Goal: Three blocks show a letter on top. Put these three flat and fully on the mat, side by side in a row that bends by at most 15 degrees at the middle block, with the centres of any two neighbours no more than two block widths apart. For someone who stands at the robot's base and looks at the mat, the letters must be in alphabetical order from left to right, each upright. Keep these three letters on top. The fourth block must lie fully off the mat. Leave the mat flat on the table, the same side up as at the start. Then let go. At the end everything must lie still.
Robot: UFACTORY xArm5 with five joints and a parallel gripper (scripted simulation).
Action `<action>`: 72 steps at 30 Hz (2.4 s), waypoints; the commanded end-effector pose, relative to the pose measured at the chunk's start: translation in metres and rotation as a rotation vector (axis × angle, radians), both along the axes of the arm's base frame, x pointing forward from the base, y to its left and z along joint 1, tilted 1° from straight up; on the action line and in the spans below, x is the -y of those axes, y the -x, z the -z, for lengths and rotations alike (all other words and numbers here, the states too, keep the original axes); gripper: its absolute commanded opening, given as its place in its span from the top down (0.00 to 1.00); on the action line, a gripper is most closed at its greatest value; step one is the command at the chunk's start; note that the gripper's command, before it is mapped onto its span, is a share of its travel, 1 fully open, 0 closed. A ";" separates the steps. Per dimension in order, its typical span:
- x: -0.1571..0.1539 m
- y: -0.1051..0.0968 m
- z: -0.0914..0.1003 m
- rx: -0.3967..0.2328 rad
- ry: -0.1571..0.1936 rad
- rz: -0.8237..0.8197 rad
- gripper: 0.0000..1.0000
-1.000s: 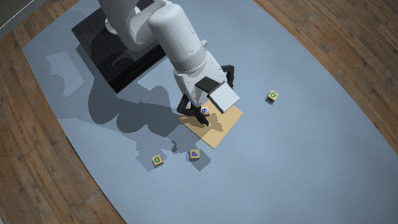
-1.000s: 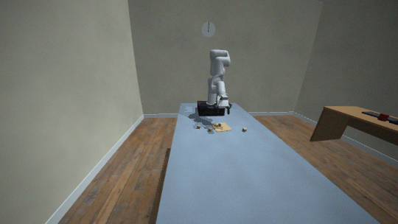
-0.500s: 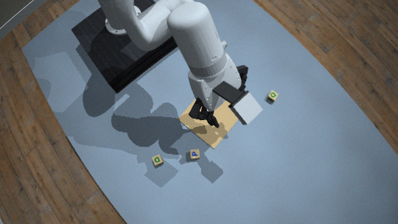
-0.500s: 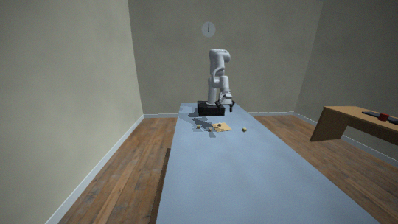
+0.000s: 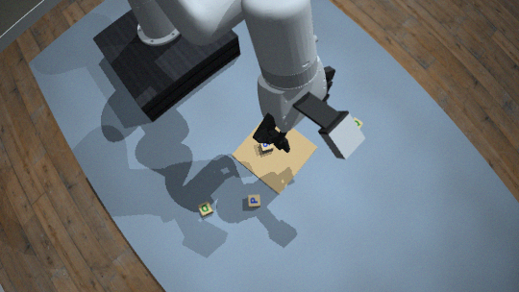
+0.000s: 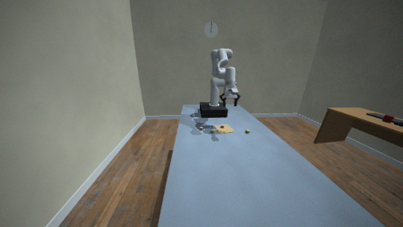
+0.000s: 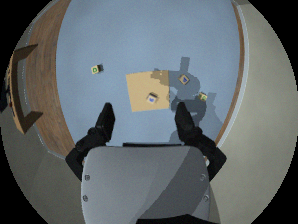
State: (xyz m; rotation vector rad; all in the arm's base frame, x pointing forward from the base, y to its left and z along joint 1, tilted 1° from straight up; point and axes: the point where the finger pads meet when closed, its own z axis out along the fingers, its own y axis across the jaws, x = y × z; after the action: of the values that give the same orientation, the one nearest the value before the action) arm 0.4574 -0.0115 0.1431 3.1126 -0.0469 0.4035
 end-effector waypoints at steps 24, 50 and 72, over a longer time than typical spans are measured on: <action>0.004 0.036 -0.107 -0.337 -0.032 0.258 0.00; 0.050 -0.009 -0.089 -0.512 -0.028 0.979 0.00; 0.094 -0.032 -0.055 -0.625 0.078 1.610 0.00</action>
State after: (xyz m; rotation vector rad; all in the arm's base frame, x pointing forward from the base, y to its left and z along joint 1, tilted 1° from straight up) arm 0.4858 -0.0985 0.2024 2.0732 -1.9786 -0.5285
